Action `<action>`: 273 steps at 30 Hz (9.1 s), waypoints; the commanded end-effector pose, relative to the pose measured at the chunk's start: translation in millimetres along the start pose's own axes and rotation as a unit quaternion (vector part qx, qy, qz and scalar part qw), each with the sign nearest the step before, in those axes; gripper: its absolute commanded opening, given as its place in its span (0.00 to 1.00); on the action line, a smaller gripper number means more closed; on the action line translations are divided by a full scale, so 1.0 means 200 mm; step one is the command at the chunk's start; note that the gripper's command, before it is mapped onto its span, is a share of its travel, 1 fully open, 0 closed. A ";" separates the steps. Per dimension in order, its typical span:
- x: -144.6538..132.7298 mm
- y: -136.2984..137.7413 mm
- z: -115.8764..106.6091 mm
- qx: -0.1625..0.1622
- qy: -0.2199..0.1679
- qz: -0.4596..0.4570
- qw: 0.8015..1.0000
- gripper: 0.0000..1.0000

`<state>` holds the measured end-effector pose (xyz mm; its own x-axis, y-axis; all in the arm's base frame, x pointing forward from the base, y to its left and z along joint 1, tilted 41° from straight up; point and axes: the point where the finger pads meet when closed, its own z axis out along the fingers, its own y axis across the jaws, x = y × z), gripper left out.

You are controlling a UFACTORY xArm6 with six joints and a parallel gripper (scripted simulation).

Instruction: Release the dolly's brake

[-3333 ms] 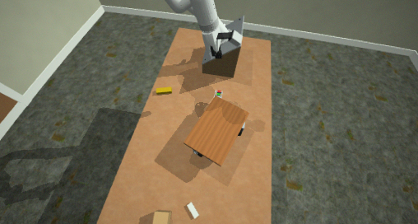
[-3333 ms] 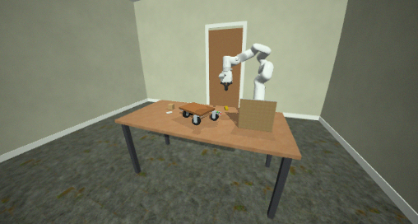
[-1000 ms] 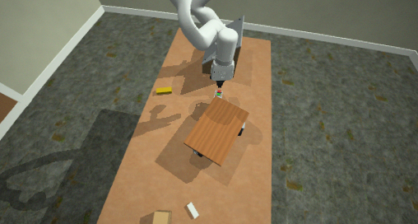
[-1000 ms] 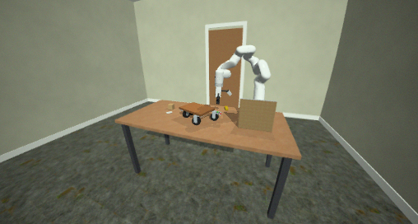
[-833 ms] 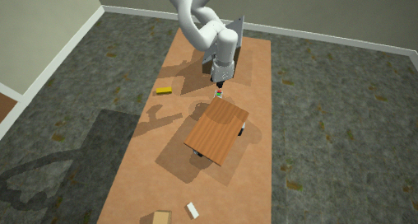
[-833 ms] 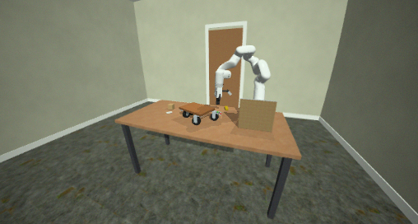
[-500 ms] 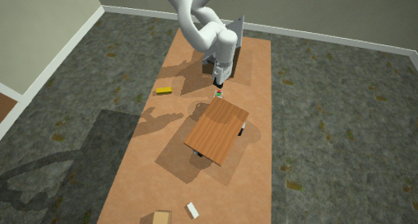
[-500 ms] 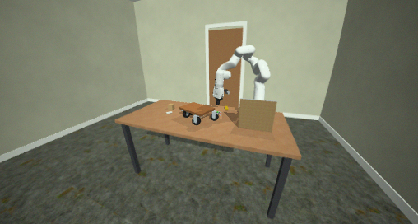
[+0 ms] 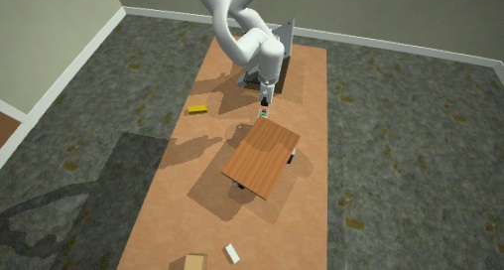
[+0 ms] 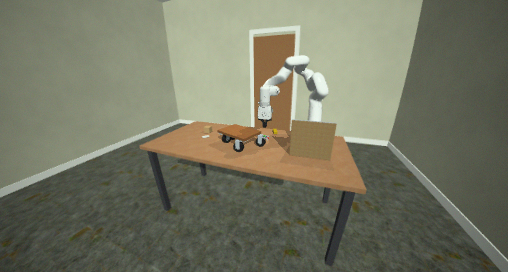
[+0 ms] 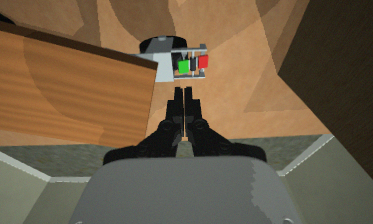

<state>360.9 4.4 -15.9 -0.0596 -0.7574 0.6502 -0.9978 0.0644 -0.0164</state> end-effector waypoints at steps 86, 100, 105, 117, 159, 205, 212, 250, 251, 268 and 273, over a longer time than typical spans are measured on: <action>-0.01 0.00 0.32 0.001 0.000 0.000 1.000 0.00; -0.01 0.00 0.33 0.001 0.000 0.000 1.000 0.00; -0.01 0.00 0.33 0.001 0.000 0.000 1.000 0.00; -0.01 -0.01 0.33 0.001 0.000 0.000 1.000 0.00; -0.01 -0.01 0.36 0.001 0.000 0.000 1.000 0.00; -0.01 -0.01 0.38 0.001 0.000 0.000 1.000 0.00; -0.01 -0.01 0.31 0.001 0.000 0.000 1.000 0.00; -0.01 -0.01 0.00 0.001 0.000 0.000 1.000 0.00; -0.01 -0.01 0.00 0.001 0.000 0.000 1.000 0.00; -0.01 -0.01 0.00 0.001 0.000 0.000 1.000 0.00; -0.01 -0.01 0.00 0.001 0.000 0.000 1.000 0.00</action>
<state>361.2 4.5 -17.2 -0.0581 -0.7569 0.6509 -0.9978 0.0639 -0.0147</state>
